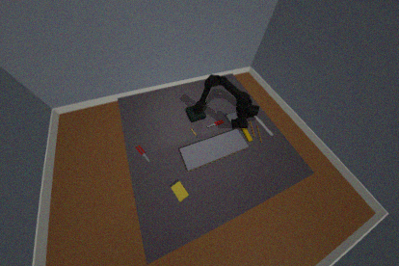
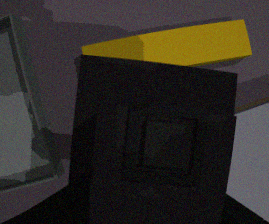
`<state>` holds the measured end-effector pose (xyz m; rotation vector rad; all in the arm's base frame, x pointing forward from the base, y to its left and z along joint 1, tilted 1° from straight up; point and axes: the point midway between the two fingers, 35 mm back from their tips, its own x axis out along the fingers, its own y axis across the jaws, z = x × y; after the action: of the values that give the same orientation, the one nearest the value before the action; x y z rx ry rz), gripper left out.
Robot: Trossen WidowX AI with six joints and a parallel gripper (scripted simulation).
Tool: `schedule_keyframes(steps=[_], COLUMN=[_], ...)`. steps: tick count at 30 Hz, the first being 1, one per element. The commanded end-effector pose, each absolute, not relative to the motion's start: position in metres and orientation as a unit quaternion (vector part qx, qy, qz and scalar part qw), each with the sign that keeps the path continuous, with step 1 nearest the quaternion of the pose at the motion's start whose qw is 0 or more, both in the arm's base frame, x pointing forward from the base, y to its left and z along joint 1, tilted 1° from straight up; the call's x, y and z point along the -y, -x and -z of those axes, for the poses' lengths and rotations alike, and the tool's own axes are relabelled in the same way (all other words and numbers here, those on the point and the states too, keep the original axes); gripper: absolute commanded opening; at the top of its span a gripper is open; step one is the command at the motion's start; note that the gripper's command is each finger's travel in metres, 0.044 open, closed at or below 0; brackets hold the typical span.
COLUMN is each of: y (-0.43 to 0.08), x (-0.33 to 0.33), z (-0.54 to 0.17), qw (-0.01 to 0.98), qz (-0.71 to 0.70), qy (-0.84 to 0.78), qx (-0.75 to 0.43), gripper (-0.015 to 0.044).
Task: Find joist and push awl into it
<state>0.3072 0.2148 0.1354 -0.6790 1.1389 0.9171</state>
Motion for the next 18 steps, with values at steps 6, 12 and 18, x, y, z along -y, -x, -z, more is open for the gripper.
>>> schedule_keyframes(steps=[6, 12, 18], y=[-0.265, -0.234, -0.202], x=[-0.255, -0.278, -0.297], z=[-0.136, -0.134, -0.131], qw=[0.666, 0.642, 0.618], qz=[-0.459, -0.491, -0.522], qy=[0.341, 0.364, 0.386], qx=[-0.48, -0.463, -0.444], gripper=[0.0, 0.0, 0.0])
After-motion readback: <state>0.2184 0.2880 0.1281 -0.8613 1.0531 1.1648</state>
